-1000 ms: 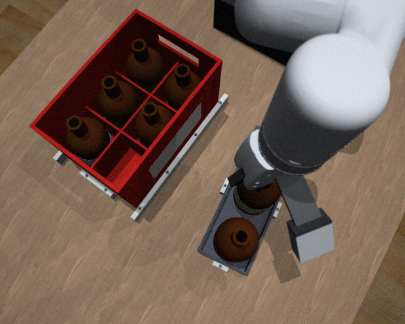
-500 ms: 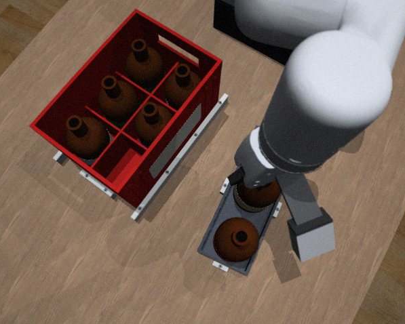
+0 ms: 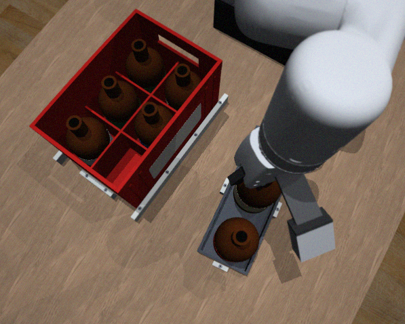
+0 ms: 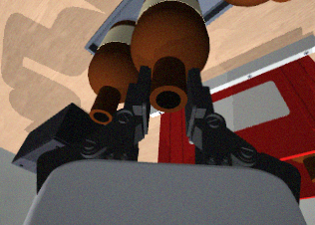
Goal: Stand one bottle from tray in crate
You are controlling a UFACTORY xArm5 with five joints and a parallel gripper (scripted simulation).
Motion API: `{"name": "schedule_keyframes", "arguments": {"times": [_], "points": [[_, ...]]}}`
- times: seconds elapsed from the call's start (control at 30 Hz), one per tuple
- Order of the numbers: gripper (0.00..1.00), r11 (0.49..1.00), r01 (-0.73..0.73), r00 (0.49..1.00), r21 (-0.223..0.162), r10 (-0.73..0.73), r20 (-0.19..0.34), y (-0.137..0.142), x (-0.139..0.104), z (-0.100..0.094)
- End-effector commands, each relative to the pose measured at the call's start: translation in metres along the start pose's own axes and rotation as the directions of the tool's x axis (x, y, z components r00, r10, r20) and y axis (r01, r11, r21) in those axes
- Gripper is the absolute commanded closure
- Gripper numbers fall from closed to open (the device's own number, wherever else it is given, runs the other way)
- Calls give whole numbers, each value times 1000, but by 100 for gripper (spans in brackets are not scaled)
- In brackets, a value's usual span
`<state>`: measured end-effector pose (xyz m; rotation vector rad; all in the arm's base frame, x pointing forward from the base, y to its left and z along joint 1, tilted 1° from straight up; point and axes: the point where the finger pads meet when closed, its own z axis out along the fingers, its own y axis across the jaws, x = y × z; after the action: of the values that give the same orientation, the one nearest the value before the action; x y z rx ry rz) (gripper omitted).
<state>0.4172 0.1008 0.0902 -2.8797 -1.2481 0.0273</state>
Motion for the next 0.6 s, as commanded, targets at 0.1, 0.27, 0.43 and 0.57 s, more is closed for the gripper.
{"name": "schedule_keyframes", "arguments": {"times": [0.1, 0.27, 0.43, 0.57], "points": [[100, 1000, 0, 1000, -2, 0, -4, 1, 1, -2], [100, 1000, 0, 1000, -2, 0, -4, 1, 1, -5], [100, 1000, 0, 1000, -2, 0, -4, 1, 1, -9], [100, 1000, 0, 1000, -2, 0, -4, 1, 1, -11]]}}
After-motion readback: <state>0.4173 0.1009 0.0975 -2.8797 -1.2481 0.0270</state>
